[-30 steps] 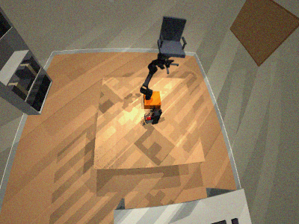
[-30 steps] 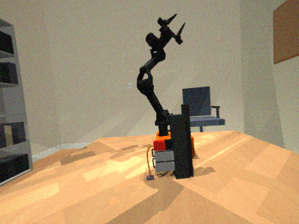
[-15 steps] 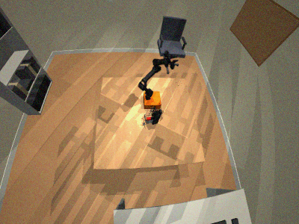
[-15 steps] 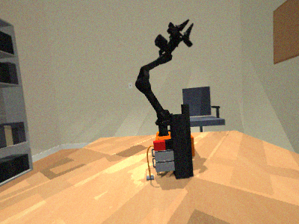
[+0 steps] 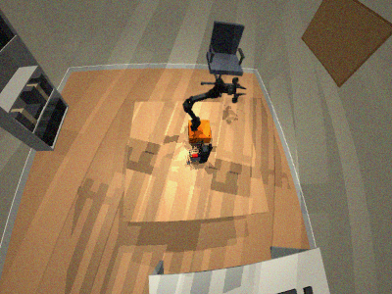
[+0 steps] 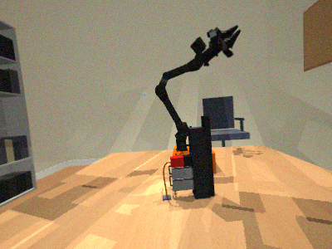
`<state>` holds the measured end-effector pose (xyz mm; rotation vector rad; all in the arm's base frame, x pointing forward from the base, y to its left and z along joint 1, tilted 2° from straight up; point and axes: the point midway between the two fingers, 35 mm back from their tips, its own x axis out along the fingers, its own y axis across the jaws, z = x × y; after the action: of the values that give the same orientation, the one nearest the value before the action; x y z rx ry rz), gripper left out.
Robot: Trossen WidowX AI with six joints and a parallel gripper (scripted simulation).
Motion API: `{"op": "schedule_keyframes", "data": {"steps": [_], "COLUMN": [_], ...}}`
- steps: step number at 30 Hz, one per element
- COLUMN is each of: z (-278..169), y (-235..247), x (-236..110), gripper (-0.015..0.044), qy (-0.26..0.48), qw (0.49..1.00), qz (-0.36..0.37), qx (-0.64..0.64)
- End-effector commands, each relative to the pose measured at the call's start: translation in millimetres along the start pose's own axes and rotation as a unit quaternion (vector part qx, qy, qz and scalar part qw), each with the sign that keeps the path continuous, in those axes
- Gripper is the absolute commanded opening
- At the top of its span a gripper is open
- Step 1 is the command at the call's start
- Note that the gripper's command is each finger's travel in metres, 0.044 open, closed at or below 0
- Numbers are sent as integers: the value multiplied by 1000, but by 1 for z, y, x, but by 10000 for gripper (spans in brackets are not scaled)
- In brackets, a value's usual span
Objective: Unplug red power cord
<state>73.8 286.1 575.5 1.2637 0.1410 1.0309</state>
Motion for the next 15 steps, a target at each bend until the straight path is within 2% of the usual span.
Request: {"op": "schedule_keyframes", "data": {"steps": [1, 8, 15], "z": [1, 28, 78], "y": [-52, -142, -239], "x": [25, 51, 51], "gripper": [160, 160, 160], "qy": [-6, -18, -37], "qw": [996, 975, 935], "qz": [-62, -178, -310], "qx": [-62, -135, -170]}}
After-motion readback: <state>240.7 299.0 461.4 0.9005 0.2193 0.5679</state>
